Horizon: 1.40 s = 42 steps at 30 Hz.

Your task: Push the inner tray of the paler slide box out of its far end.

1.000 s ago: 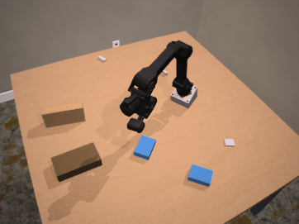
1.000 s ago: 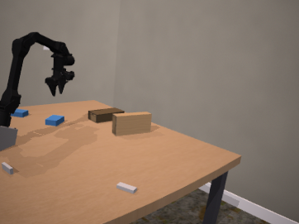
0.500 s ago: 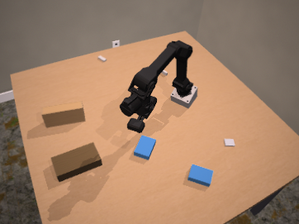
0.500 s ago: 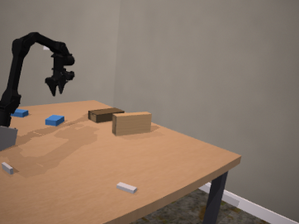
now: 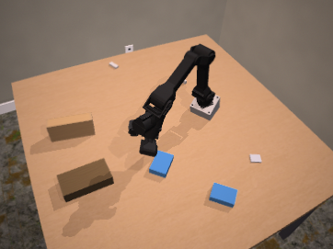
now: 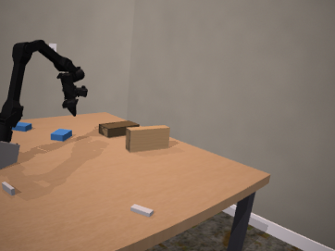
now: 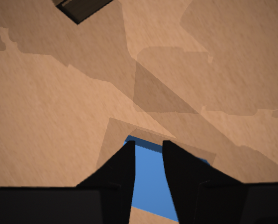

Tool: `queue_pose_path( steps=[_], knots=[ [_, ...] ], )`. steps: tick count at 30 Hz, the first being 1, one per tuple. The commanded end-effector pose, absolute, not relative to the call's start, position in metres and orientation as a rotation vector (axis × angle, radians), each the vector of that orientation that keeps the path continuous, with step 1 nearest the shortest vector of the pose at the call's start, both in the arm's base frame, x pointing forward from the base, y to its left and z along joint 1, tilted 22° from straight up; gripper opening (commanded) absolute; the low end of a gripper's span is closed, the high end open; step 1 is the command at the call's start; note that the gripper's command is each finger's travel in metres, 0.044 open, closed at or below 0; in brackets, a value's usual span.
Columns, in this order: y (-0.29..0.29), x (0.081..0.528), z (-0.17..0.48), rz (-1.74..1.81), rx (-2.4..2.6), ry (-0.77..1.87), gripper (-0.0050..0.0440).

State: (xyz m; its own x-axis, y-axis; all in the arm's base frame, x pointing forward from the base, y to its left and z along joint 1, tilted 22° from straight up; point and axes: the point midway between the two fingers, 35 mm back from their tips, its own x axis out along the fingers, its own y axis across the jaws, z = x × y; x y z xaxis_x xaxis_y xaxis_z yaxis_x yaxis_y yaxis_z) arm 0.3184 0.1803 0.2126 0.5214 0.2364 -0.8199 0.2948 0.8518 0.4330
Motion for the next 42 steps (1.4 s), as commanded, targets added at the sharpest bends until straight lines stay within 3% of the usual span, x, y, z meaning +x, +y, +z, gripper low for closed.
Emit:
queue_pose_path(
  steps=[1,3,29,37,42],
  knots=[
    [0.179,0.324,0.219,0.016,0.569,0.959,0.004],
    [0.179,0.335,0.215,0.055,0.524,0.891,0.0],
    [0.161,0.378,0.219,0.187,0.207,0.305,-0.0005],
    [0.156,0.381,0.225,0.183,0.172,0.195,-0.005],
    [0.158,0.381,0.23,0.191,0.18,0.188,-0.005]
  ],
)
